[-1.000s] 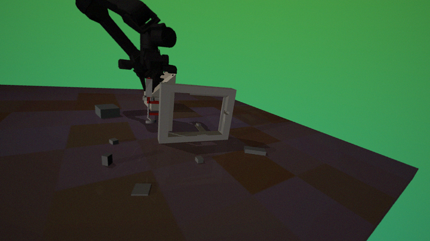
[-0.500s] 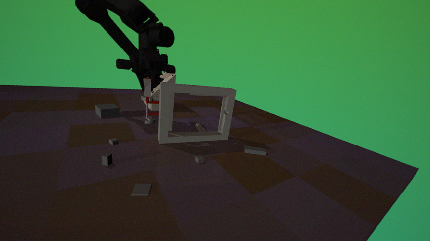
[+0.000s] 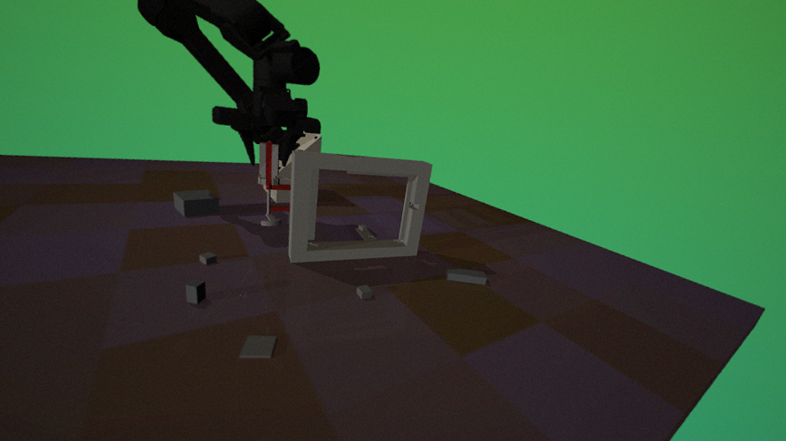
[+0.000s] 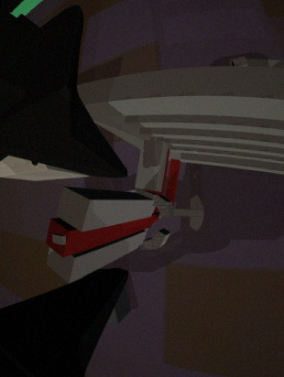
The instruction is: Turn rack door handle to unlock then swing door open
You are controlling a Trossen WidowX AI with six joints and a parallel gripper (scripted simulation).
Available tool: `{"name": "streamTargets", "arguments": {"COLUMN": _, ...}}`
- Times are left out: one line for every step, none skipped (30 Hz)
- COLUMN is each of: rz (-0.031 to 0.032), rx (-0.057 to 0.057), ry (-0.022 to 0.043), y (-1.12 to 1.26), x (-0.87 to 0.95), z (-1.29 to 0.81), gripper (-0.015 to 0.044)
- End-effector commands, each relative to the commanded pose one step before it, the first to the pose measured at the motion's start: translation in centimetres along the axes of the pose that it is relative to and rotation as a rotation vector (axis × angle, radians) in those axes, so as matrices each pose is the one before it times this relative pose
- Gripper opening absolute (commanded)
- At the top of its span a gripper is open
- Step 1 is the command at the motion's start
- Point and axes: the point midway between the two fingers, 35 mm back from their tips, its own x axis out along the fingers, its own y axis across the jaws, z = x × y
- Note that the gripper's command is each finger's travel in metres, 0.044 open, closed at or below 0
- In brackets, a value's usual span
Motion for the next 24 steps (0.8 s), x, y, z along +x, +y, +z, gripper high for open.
{"name": "streamTargets", "arguments": {"rz": 0.00341, "rx": 0.0037, "ry": -0.00176, "y": 0.034, "x": -0.54, "z": 0.137, "gripper": 0.0283}}
{"name": "streamTargets", "arguments": {"rz": 0.00032, "rx": 0.0, "ry": -0.00004, "y": 0.008, "x": -0.14, "z": 0.015, "gripper": 0.0283}}
{"name": "streamTargets", "arguments": {"rz": 0.00031, "rx": 0.0, "ry": -0.00003, "y": 0.008, "x": -0.14, "z": 0.014, "gripper": 0.0283}}
{"name": "streamTargets", "arguments": {"rz": 0.00029, "rx": 0.0, "ry": -0.00003, "y": 0.007, "x": -0.141, "z": 0.014, "gripper": 0.0283}}
{"name": "streamTargets", "arguments": {"rz": 0.00028, "rx": 0.0, "ry": -0.00002, "y": 0.007, "x": -0.141, "z": 0.013, "gripper": 0.0283}}
{"name": "streamTargets", "arguments": {"rz": 0.00026, "rx": 0.0, "ry": -0.00002, "y": 0.007, "x": -0.141, "z": 0.012, "gripper": 0.0283}}
{"name": "streamTargets", "arguments": {"rz": 0.00025, "rx": 0.0, "ry": -0.00001, "y": 0.007, "x": -0.141, "z": 0.011, "gripper": 0.0283}}
{"name": "streamTargets", "arguments": {"rz": 0.00023, "rx": 0.0, "ry": -0.00001, "y": 0.006, "x": -0.141, "z": 0.01, "gripper": 0.0283}}
{"name": "streamTargets", "arguments": {"rz": 0.00022, "rx": 0.0, "ry": 0.0, "y": 0.006, "x": -0.142, "z": 0.009, "gripper": 0.0283}}
{"name": "streamTargets", "arguments": {"rz": 0.00021, "rx": 0.0, "ry": 0.0, "y": 0.006, "x": -0.142, "z": 0.008, "gripper": 0.0283}}
{"name": "streamTargets", "arguments": {"rz": 0.00019, "rx": 0.0, "ry": 0.00001, "y": 0.006, "x": -0.142, "z": 0.008, "gripper": 0.0283}}
{"name": "streamTargets", "arguments": {"rz": 0.00018, "rx": 0.0, "ry": 0.00001, "y": 0.005, "x": -0.142, "z": 0.007, "gripper": 0.0283}}
{"name": "streamTargets", "arguments": {"rz": 0.00016, "rx": 0.0, "ry": 0.00001, "y": 0.005, "x": -0.142, "z": 0.006, "gripper": 0.0283}}
{"name": "streamTargets", "arguments": {"rz": 0.00015, "rx": 0.0, "ry": 0.00002, "y": 0.005, "x": -0.142, "z": 0.005, "gripper": 0.0283}}
{"name": "streamTargets", "arguments": {"rz": 0.00013, "rx": 0.0, "ry": 0.00002, "y": 0.004, "x": -0.142, "z": 0.004, "gripper": 0.0283}}
{"name": "streamTargets", "arguments": {"rz": 0.00012, "rx": 0.0, "ry": 0.00003, "y": 0.004, "x": -0.143, "z": 0.003, "gripper": 0.0283}}
{"name": "streamTargets", "arguments": {"rz": 0.0001, "rx": 0.0, "ry": 0.00003, "y": 0.004, "x": -0.143, "z": 0.002, "gripper": 0.0283}}
{"name": "streamTargets", "arguments": {"rz": 0.00009, "rx": 0.0, "ry": 0.00003, "y": 0.004, "x": -0.143, "z": 0.002, "gripper": 0.0283}}
{"name": "streamTargets", "arguments": {"rz": 0.00007, "rx": 0.0, "ry": 0.00004, "y": 0.003, "x": -0.143, "z": 0.001, "gripper": 0.0283}}
{"name": "streamTargets", "arguments": {"rz": 0.00006, "rx": 0.0001, "ry": 0.00004, "y": 0.003, "x": -0.143, "z": 0.0, "gripper": 0.0283}}
{"name": "streamTargets", "arguments": {"rz": 0.00004, "rx": 0.0001, "ry": 0.00004, "y": 0.003, "x": -0.143, "z": -0.001, "gripper": 0.0283}}
{"name": "streamTargets", "arguments": {"rz": 0.00003, "rx": 0.0001, "ry": 0.00005, "y": 0.002, "x": -0.143, "z": -0.002, "gripper": 0.0283}}
{"name": "streamTargets", "arguments": {"rz": 0.00001, "rx": 0.0001, "ry": 0.00005, "y": 0.002, "x": -0.143, "z": -0.003, "gripper": 0.0283}}
{"name": "streamTargets", "arguments": {"rz": 0.0, "rx": 0.0001, "ry": 0.00005, "y": 0.002, "x": -0.144, "z": -0.003, "gripper": 0.0283}}
